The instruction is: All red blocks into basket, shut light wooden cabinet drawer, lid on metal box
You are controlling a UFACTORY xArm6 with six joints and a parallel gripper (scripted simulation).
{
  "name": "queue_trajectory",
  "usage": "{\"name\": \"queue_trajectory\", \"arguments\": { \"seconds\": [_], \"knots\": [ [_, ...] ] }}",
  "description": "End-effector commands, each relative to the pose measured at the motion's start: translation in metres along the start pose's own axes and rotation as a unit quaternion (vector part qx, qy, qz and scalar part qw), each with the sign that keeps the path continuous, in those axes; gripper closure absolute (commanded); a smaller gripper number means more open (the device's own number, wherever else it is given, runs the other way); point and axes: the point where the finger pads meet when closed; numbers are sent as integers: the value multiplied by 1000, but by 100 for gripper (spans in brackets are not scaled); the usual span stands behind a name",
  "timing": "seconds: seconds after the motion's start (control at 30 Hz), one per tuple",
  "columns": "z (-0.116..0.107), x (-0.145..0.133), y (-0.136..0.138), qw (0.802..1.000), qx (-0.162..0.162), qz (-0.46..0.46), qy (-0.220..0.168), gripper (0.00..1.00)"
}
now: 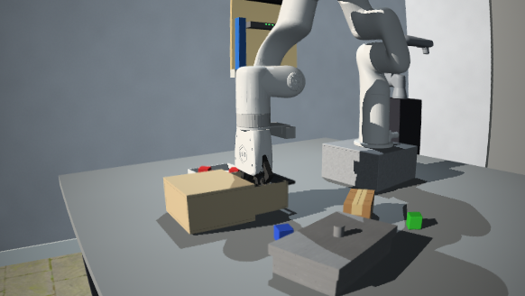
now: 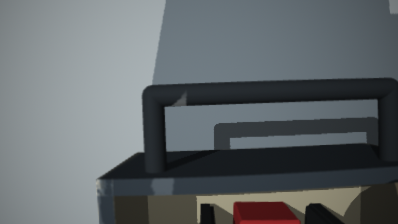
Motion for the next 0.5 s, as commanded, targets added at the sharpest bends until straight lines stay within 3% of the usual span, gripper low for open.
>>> {"name": "queue_trajectory", "arguments": {
  "seconds": [0.0,0.27,0.3,0.47],
  "knots": [
    [-1,-2,0,1000,0,0,-2,40],
    [-1,-2,0,1000,0,0,-2,40],
    [-1,-2,0,1000,0,0,-2,100],
    [-1,-2,0,1000,0,0,-2,100]
  ]
}}
Point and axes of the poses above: the point where the finger pads meet when closed, its own z axis out along the fingers, its own y axis across the jaws, x = y × z, and after that the axes turned 11 degrees about -z, right-handed
